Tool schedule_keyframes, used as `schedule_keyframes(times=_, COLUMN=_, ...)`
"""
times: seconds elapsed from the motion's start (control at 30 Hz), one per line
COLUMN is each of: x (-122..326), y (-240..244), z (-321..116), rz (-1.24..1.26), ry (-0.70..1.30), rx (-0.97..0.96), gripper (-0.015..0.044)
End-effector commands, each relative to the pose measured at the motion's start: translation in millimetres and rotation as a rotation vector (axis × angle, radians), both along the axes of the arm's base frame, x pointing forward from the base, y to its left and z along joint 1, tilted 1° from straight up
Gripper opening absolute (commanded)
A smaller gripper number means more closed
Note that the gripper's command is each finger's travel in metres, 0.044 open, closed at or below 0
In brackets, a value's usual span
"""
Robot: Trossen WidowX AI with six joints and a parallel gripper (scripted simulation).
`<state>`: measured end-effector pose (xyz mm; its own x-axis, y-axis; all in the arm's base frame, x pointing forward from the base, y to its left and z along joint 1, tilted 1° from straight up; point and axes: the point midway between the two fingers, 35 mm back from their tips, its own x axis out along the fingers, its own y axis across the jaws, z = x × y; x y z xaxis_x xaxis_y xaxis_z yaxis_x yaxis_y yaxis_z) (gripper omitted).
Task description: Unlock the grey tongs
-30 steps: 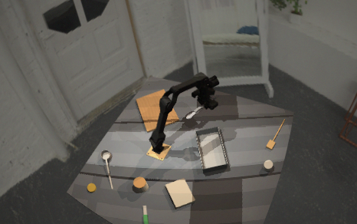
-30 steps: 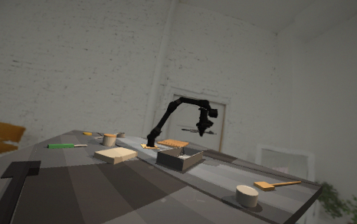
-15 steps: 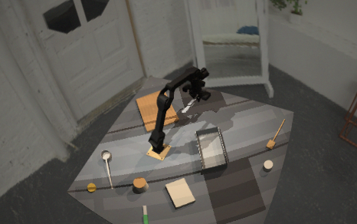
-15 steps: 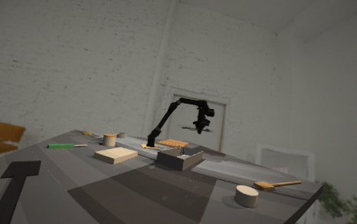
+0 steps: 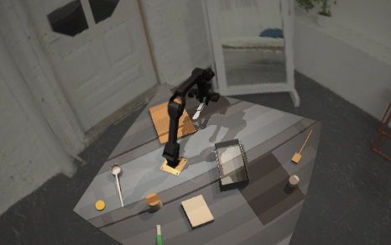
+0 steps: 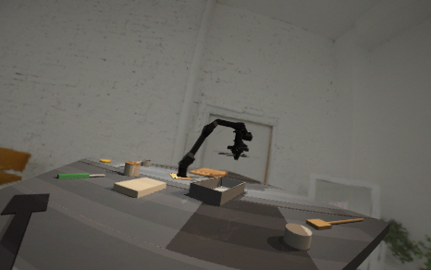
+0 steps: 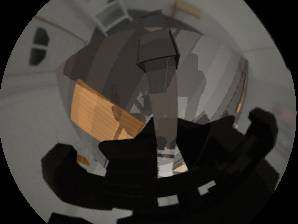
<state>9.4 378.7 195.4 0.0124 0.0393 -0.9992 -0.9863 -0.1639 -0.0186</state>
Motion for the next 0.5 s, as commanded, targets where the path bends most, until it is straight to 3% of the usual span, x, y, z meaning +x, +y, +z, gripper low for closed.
schedule_keyframes(times=0.0, x=-23, y=-1, z=0, rz=0.066, ry=0.000, rx=-0.001, gripper=-0.0150)
schedule_keyframes(times=0.47, x=-112, y=-16, z=-1, rz=0.327, ry=0.001, rx=-0.007, gripper=-0.0150)
